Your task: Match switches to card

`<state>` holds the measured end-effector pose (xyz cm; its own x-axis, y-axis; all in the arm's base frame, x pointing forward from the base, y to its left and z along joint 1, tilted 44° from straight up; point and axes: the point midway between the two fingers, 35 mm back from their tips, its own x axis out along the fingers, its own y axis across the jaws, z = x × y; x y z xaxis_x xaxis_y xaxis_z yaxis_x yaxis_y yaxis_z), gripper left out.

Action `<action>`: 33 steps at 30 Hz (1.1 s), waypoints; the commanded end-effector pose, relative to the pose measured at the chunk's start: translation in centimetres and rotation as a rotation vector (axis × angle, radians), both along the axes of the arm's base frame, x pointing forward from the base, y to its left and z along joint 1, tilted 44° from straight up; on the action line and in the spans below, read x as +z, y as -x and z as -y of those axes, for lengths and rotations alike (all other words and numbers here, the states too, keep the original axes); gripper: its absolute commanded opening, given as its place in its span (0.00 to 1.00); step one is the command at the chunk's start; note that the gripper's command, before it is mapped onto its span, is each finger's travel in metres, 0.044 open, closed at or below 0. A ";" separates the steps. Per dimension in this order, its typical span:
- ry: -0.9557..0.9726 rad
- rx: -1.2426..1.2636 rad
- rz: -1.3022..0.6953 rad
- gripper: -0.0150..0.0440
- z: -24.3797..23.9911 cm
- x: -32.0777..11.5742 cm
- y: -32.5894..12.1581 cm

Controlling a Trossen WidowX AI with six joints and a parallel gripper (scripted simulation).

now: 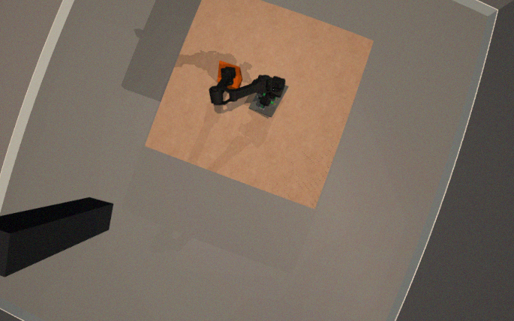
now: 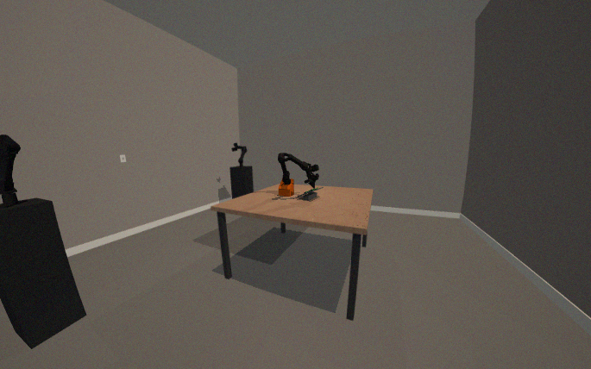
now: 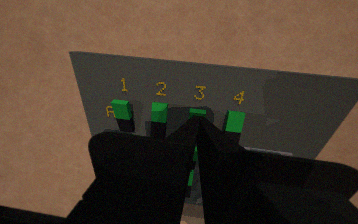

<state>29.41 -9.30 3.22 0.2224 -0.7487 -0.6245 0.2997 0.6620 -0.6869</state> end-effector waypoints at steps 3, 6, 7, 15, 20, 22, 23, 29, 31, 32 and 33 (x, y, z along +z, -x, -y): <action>-0.003 0.003 -0.003 0.25 0.0 -0.1 0.0; -0.003 0.003 -0.003 0.25 0.0 -0.1 0.0; -0.003 0.003 -0.003 0.25 0.0 -0.1 0.0; -0.003 0.003 -0.003 0.25 0.1 -0.2 -0.1; -0.003 0.003 -0.003 0.25 0.2 -0.2 -0.1; -0.003 0.003 -0.003 0.25 0.2 -0.3 -0.1; -0.003 0.003 -0.003 0.25 0.2 -0.3 -0.1; -0.003 0.003 -0.003 0.25 0.3 -0.3 -0.1; -0.003 0.003 -0.003 0.25 0.3 -0.3 -0.1; -0.003 0.003 -0.003 0.25 0.3 -0.3 -0.1; -0.003 0.003 -0.003 0.25 0.3 -0.3 -0.1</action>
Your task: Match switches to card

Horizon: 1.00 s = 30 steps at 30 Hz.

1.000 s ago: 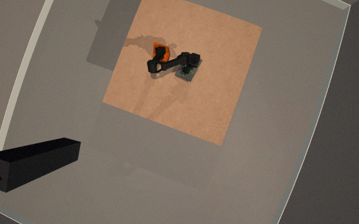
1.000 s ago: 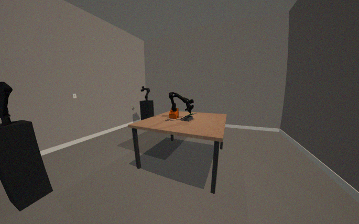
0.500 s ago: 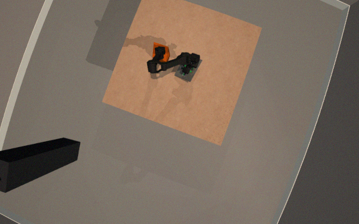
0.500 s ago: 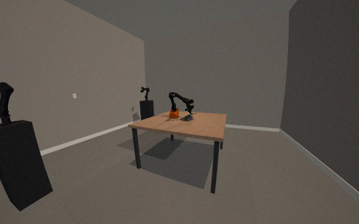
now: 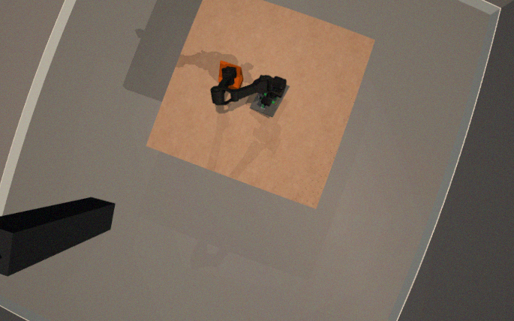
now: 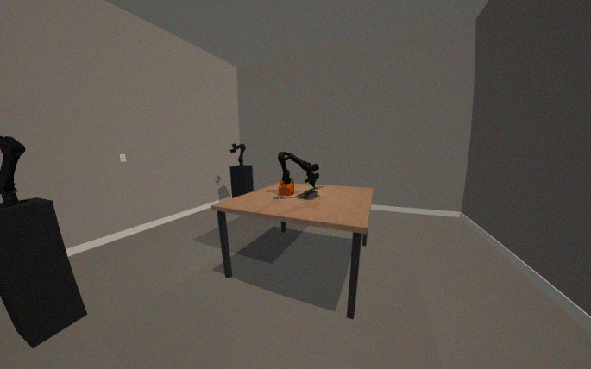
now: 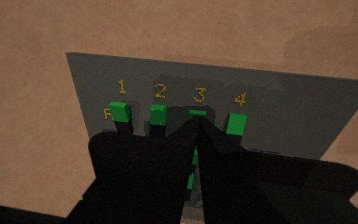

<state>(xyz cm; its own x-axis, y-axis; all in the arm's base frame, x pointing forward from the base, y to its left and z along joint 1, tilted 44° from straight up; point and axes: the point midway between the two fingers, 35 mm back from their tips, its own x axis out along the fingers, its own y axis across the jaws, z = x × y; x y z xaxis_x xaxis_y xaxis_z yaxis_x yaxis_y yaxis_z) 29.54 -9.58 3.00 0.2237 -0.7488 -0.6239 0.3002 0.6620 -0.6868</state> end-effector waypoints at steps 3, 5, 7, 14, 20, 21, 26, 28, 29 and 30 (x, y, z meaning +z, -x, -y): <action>-0.003 0.002 -0.004 0.25 0.1 -0.1 0.0; -0.003 0.002 -0.004 0.25 0.1 -0.2 0.0; -0.003 0.002 -0.004 0.25 0.1 -0.2 0.0; -0.001 0.000 -0.001 0.25 -0.1 0.0 0.0; 0.001 0.020 0.011 0.25 -4.8 3.7 1.6; 0.001 0.020 0.011 0.25 -4.8 3.7 1.6; -0.003 0.021 0.010 0.25 -5.5 2.7 1.9; -0.009 0.021 0.009 0.25 -7.4 0.1 3.0; -0.008 0.021 0.009 0.25 -8.3 -1.3 3.8; -0.006 0.021 0.010 0.25 -8.9 -2.4 4.5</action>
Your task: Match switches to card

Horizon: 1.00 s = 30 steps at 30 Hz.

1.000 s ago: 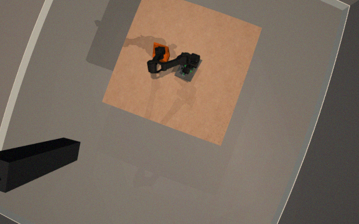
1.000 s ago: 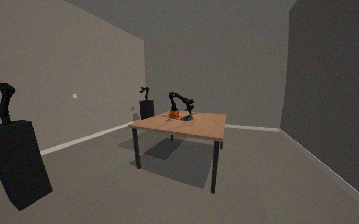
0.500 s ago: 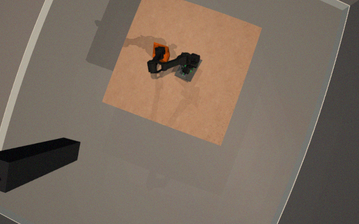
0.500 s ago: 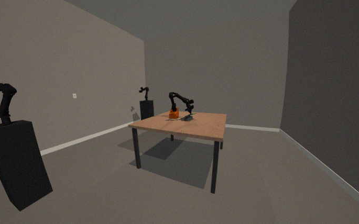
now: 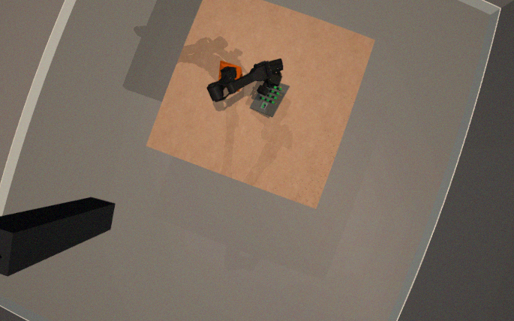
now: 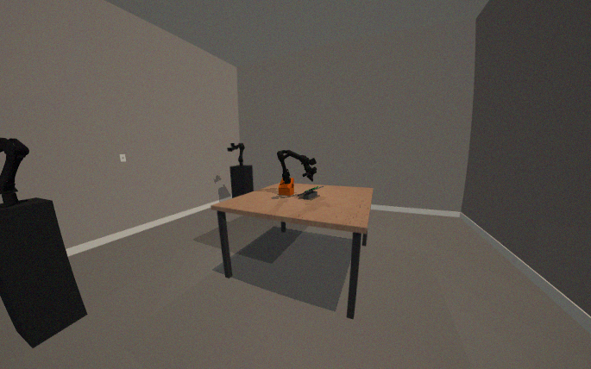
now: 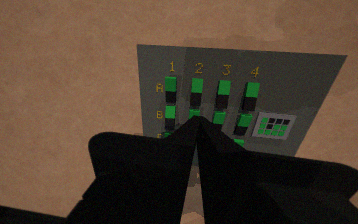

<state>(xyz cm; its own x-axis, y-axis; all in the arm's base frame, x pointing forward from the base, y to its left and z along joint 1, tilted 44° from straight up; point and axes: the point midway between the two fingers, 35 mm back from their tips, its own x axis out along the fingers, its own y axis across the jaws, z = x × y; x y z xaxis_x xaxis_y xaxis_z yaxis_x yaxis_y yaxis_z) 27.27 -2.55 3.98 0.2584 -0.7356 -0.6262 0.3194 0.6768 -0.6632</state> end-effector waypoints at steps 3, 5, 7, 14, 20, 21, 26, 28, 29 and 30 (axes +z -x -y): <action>0.014 0.008 -0.030 0.25 -2.3 -4.1 2.9; 0.014 0.008 -0.030 0.25 -2.3 -4.1 2.9; 0.014 0.011 -0.027 0.25 -1.9 -4.5 2.7; 0.024 0.026 -0.012 0.25 0.3 -6.3 2.1; 0.025 0.026 -0.011 0.25 1.0 -6.9 1.9; 0.025 0.025 -0.011 0.25 1.1 -6.9 1.9; 0.025 0.025 -0.011 0.25 1.3 -7.1 1.8; 0.025 0.026 -0.011 0.25 1.5 -7.3 1.7; 0.025 0.026 -0.011 0.25 1.6 -7.4 1.7; 0.025 0.026 -0.011 0.25 1.8 -7.5 1.6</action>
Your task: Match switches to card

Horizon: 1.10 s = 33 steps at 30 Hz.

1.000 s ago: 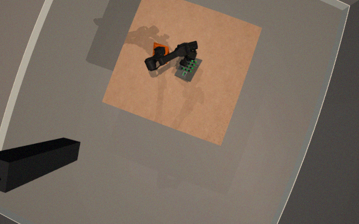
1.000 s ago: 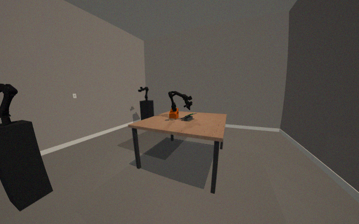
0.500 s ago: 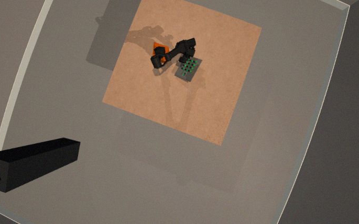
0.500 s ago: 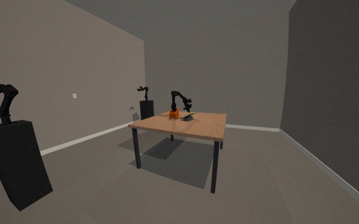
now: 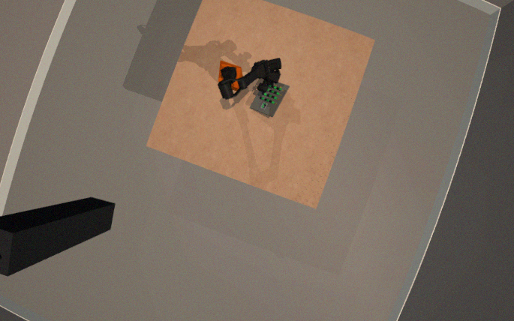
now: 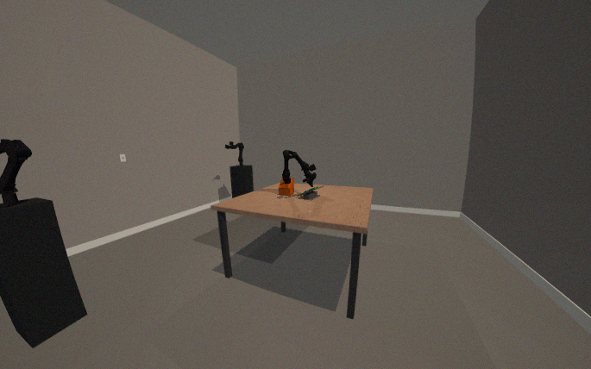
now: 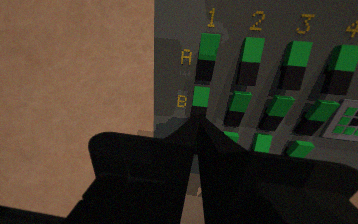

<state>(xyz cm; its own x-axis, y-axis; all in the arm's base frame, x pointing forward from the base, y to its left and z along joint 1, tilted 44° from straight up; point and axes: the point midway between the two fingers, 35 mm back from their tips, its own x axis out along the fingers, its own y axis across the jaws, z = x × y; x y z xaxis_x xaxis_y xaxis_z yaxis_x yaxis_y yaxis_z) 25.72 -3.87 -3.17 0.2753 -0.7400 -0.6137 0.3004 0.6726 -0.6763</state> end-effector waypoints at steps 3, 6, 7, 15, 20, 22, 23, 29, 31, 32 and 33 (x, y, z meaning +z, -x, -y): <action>0.007 0.000 -0.008 0.25 0.8 -0.6 0.0; 0.007 0.000 -0.008 0.25 0.8 -0.7 0.0; 0.007 0.000 -0.008 0.25 0.8 -0.7 0.0; 0.007 0.000 -0.008 0.25 0.8 -0.7 0.0; 0.007 0.000 -0.008 0.25 0.8 -0.7 0.0; 0.007 0.000 -0.008 0.25 0.8 -0.7 0.0; 0.007 0.000 -0.008 0.25 0.8 -0.7 0.0; 0.007 0.000 -0.008 0.25 0.9 -0.7 -0.1; 0.007 0.000 -0.008 0.25 0.9 -0.7 -0.1; 0.007 0.000 -0.008 0.25 0.9 -0.7 -0.1; 0.007 0.000 -0.008 0.25 0.9 -0.7 -0.1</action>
